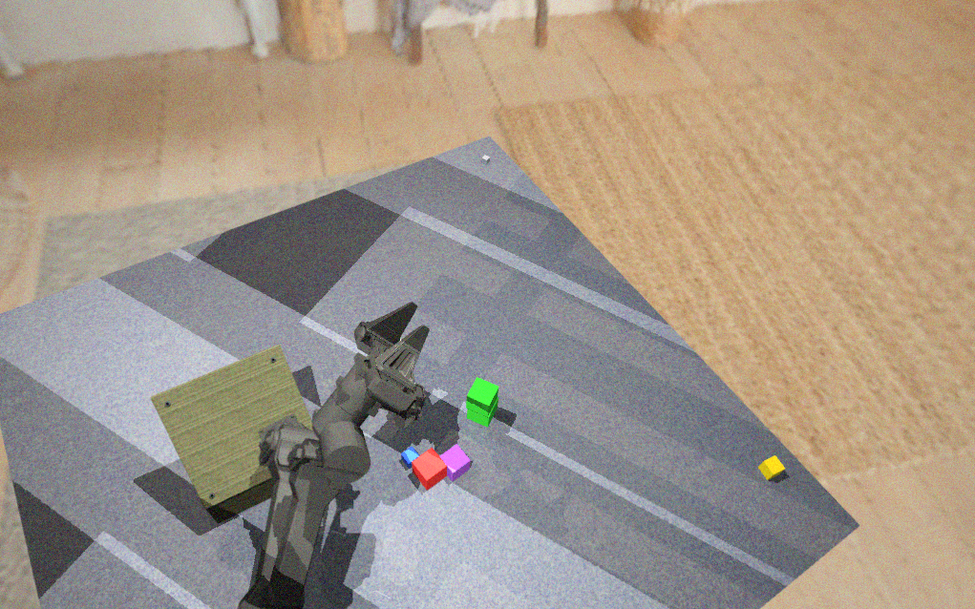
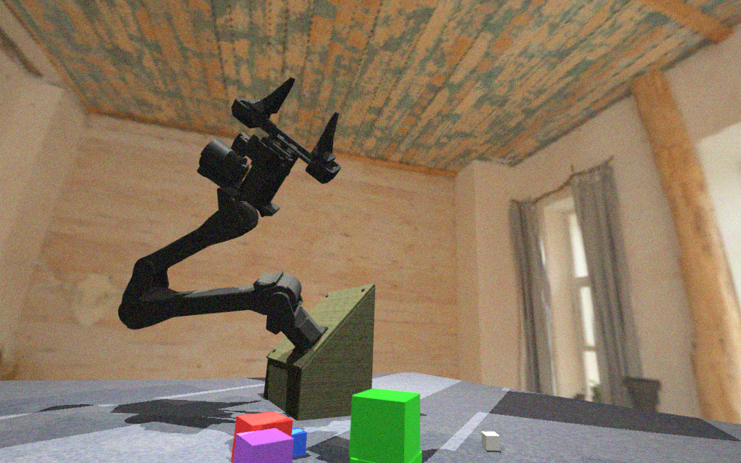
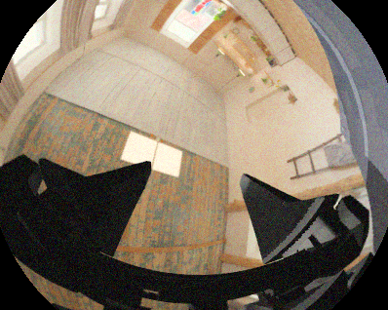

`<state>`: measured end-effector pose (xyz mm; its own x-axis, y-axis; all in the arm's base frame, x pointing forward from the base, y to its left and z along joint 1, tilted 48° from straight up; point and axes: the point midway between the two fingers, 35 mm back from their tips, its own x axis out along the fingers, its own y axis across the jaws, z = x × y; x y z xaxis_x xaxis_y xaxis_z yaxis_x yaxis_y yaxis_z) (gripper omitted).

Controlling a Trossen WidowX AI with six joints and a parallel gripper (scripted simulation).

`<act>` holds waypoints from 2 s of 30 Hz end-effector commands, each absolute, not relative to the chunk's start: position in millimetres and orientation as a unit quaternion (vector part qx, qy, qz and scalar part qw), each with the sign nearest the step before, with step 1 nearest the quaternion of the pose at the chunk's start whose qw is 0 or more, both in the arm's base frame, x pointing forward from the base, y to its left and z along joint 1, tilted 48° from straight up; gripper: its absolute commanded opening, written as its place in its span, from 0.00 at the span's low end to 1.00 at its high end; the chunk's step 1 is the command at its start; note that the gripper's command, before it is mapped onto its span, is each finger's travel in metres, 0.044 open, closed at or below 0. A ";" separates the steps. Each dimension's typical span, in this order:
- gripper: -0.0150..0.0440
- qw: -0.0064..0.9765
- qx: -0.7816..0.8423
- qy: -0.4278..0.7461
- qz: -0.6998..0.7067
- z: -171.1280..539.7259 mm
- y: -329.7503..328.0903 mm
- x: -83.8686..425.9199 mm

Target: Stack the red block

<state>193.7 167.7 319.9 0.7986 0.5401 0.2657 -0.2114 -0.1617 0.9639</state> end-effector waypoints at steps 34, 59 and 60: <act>1.00 0.733 -0.233 0.581 -0.267 123.9 -49.2 228.7; 1.00 0.623 -0.326 0.666 -0.249 83.7 -117.1 211.1; 1.00 0.623 -0.326 0.666 -0.249 83.8 -117.2 211.2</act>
